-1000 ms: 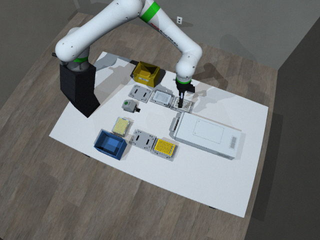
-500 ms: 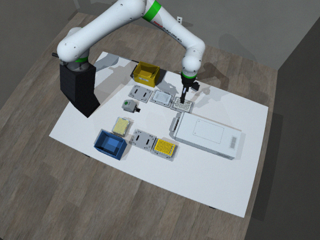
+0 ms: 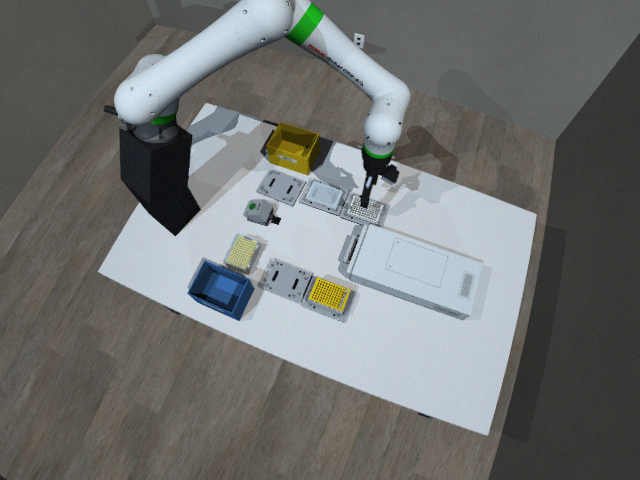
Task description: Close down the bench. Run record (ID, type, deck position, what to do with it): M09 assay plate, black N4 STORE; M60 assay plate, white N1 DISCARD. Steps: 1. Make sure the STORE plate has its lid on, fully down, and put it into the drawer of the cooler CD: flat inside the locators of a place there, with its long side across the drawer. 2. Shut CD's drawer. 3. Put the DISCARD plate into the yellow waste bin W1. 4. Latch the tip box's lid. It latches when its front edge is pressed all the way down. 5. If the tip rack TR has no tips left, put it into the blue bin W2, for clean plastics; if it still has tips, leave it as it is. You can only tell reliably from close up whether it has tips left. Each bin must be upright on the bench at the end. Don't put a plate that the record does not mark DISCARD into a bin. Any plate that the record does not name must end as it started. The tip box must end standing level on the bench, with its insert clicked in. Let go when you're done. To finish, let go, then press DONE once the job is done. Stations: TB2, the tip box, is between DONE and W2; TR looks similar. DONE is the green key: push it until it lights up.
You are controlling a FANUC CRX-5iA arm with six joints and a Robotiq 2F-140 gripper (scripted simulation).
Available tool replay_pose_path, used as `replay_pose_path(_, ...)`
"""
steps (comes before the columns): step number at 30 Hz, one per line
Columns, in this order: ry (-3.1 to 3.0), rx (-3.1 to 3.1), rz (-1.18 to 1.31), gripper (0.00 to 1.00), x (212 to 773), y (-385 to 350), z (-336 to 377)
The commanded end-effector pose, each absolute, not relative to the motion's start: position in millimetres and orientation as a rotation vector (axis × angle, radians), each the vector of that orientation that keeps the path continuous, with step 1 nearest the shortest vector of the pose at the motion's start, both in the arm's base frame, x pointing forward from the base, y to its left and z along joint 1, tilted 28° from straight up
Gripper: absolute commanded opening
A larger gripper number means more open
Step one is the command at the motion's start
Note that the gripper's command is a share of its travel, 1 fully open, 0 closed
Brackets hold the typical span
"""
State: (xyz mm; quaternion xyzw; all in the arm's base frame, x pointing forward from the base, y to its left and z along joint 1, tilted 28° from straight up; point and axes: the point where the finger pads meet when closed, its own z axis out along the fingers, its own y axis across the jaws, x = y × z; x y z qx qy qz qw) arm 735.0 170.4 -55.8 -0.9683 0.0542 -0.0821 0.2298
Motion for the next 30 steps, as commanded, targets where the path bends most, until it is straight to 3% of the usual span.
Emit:
replay_pose_path(1,0.149,-2.664,-0.229,0.7,737,172,-59)
replay_pose_path(30,0.149,-2.664,-0.229,0.7,743,186,-88)
